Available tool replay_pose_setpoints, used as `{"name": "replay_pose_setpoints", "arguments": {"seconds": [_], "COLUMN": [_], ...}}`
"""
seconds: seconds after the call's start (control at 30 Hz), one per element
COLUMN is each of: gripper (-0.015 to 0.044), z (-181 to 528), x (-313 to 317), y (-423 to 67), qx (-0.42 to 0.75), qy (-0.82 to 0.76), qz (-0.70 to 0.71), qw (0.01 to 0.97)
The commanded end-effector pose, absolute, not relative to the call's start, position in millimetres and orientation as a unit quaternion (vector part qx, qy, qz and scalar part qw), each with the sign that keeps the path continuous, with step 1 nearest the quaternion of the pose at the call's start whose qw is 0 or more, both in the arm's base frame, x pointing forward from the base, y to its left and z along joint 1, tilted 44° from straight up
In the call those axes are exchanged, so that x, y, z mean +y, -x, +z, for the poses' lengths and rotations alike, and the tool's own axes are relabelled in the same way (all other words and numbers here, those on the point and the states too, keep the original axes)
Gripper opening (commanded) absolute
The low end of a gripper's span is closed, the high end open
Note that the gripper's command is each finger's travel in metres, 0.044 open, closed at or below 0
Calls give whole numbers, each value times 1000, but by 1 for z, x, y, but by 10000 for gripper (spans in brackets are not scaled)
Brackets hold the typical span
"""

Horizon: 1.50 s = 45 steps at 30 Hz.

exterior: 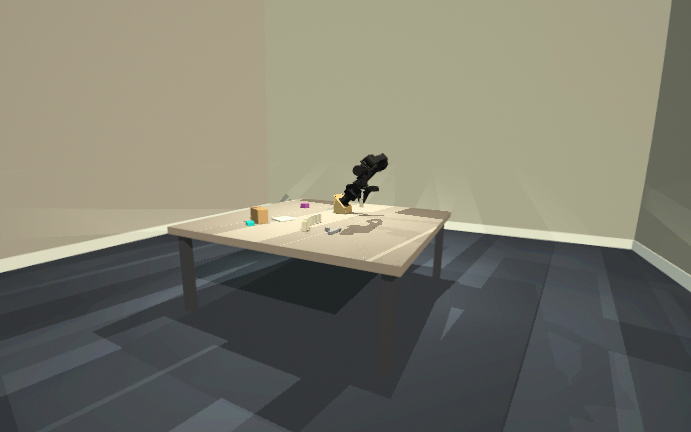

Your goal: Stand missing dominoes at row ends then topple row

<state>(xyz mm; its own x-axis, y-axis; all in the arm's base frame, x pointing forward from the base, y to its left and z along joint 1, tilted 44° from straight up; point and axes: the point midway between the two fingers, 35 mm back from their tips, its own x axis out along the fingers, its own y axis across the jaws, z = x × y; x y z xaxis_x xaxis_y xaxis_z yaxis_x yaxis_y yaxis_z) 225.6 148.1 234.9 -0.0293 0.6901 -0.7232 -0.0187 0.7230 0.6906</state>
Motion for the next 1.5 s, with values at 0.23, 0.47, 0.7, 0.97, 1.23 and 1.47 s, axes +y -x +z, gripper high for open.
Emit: {"name": "replay_pose_setpoints", "arguments": {"seconds": [0.23, 0.47, 0.7, 0.97, 1.23, 1.47], "gripper": [107, 107, 107, 107, 107, 107], "z": [251, 169, 110, 104, 75, 50], "x": [111, 28, -31, -27, -1, 23], "y": [-239, -303, -315, -316, -319, -317], "qx": [657, 667, 668, 668, 668, 668], "qy": [-259, -238, -236, -235, -234, -235], "qz": [270, 270, 287, 286, 285, 285], "qw": [655, 653, 645, 645, 646, 646]}}
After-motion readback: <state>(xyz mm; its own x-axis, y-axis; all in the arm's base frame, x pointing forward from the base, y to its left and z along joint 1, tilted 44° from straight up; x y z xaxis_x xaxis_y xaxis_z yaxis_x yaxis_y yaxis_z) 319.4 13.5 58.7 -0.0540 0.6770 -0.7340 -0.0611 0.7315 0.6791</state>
